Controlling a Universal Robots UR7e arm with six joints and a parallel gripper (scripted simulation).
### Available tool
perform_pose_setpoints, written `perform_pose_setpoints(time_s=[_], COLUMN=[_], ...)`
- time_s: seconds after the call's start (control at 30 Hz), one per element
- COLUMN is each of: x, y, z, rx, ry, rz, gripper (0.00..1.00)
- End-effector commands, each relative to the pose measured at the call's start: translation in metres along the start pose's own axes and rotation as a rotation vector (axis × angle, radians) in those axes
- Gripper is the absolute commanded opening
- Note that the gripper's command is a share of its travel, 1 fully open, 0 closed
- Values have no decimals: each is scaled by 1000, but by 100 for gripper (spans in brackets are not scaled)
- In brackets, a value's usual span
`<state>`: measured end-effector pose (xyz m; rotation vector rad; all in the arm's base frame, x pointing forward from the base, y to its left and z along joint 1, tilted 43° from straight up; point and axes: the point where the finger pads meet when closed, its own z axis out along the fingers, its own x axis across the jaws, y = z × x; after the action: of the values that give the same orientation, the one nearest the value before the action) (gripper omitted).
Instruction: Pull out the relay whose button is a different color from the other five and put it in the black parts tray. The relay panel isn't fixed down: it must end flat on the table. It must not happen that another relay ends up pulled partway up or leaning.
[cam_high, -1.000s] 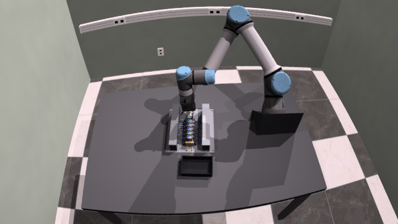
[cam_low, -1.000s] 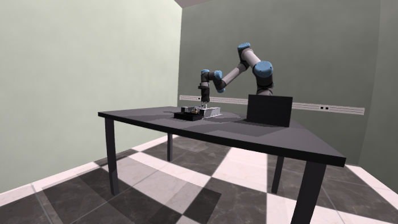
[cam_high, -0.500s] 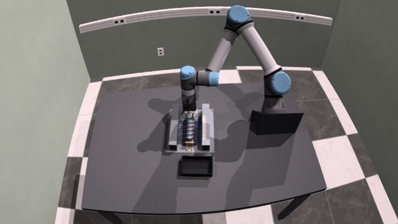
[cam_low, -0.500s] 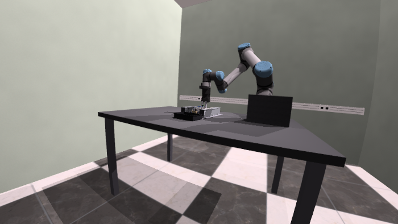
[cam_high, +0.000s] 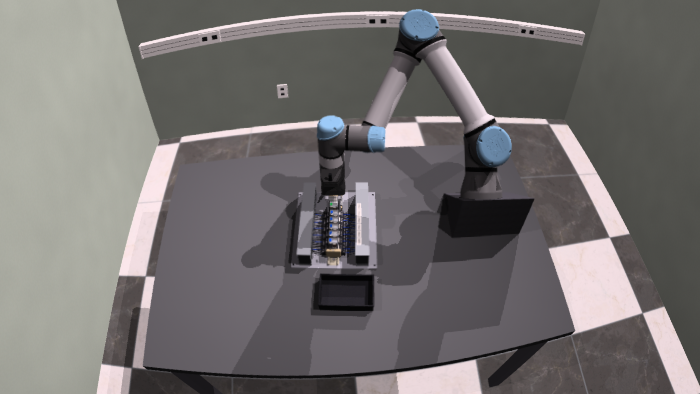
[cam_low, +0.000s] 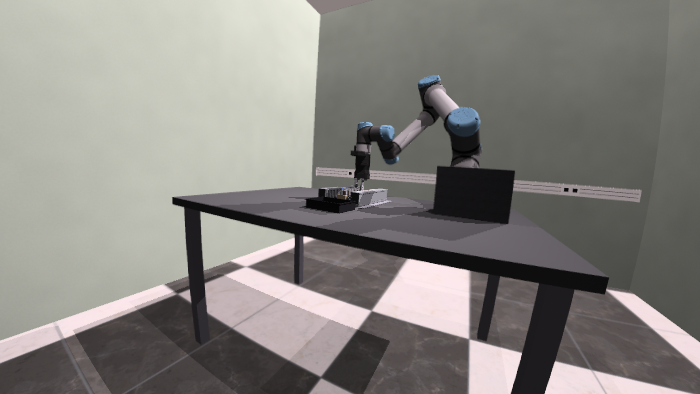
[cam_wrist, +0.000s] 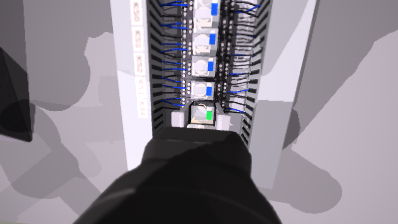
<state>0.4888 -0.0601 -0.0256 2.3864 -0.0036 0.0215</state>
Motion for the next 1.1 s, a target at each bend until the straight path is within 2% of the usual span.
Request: perform_pose_setpoints(time_s=[0.0,0.4,1.07], x=[0,0,-1], y=[0,0,0], z=[-2,-9,-37], rx=[0,0,0], ry=[1,1,1], rz=[0,0,0], gripper=[0,0,0])
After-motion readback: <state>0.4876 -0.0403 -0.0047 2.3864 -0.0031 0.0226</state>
